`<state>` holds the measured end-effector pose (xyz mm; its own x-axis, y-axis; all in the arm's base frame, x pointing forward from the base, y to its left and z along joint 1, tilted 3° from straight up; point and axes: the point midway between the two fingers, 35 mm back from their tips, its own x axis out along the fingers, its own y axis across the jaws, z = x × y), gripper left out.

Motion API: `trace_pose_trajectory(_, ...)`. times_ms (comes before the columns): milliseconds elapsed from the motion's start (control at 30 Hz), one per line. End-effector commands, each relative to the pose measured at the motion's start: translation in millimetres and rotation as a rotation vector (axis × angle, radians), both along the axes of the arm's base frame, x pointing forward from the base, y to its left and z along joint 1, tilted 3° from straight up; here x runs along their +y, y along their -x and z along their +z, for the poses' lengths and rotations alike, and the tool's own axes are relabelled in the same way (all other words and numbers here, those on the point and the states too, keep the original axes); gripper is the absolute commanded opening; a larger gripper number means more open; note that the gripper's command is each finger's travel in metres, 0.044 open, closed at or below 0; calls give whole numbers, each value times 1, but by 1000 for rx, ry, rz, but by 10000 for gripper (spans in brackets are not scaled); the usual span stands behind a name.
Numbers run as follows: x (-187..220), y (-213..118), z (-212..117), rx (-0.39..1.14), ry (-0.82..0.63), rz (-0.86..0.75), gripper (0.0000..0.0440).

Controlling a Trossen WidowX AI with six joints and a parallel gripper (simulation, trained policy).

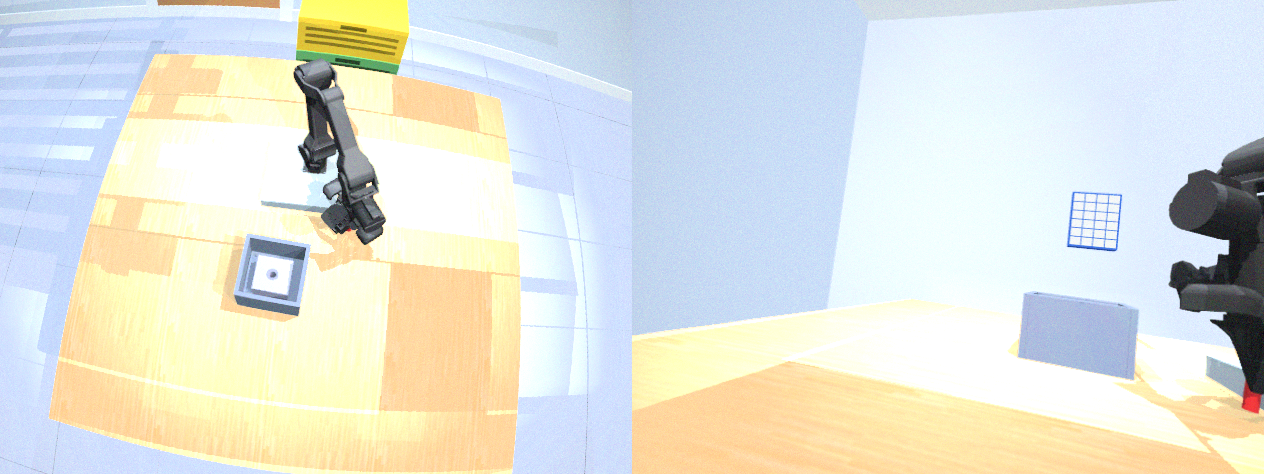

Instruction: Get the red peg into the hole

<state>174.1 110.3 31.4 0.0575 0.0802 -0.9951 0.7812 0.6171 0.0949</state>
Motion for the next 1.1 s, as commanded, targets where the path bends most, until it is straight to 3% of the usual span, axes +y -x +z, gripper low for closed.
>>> trace_pose_trajectory(0,-3,-7,11,-42,11,27,0)
trace_pose_trajectory(633,-38,-57,93,-255,119,81,0)
trace_pose_trajectory(1067,-84,-93,111,-309,178,-22,0)
